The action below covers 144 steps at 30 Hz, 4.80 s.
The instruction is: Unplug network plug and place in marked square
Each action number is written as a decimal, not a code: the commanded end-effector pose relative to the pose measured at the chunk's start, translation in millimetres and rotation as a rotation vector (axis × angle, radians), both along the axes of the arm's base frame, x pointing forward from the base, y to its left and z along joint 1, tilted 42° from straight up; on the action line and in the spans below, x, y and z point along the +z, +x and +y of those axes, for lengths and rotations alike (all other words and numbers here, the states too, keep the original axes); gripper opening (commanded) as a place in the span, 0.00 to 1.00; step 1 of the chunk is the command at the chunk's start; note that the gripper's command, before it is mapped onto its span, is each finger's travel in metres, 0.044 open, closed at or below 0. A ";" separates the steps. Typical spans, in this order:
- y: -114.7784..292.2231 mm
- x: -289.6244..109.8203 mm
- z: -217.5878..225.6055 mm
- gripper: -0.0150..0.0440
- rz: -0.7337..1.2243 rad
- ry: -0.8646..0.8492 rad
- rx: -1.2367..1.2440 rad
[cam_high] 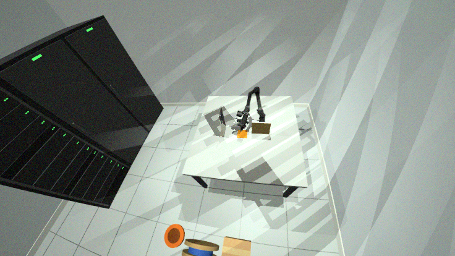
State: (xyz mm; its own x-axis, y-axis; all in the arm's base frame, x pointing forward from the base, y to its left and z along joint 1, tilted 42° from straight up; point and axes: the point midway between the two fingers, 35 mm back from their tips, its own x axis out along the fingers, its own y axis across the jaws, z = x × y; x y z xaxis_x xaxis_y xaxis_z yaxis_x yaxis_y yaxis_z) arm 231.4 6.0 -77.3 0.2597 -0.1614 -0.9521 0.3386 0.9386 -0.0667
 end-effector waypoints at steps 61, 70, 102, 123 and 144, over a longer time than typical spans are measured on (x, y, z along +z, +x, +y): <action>-4.5 -46.1 -43.0 0.25 0.038 -0.001 0.008; -4.6 -47.1 -44.9 0.25 0.038 -0.003 0.004; -6.5 -34.9 -42.2 0.52 0.038 -0.002 0.005; -7.9 -20.5 -36.4 0.52 0.038 -0.001 0.007; -4.5 -2.1 -20.2 0.52 0.038 0.002 0.007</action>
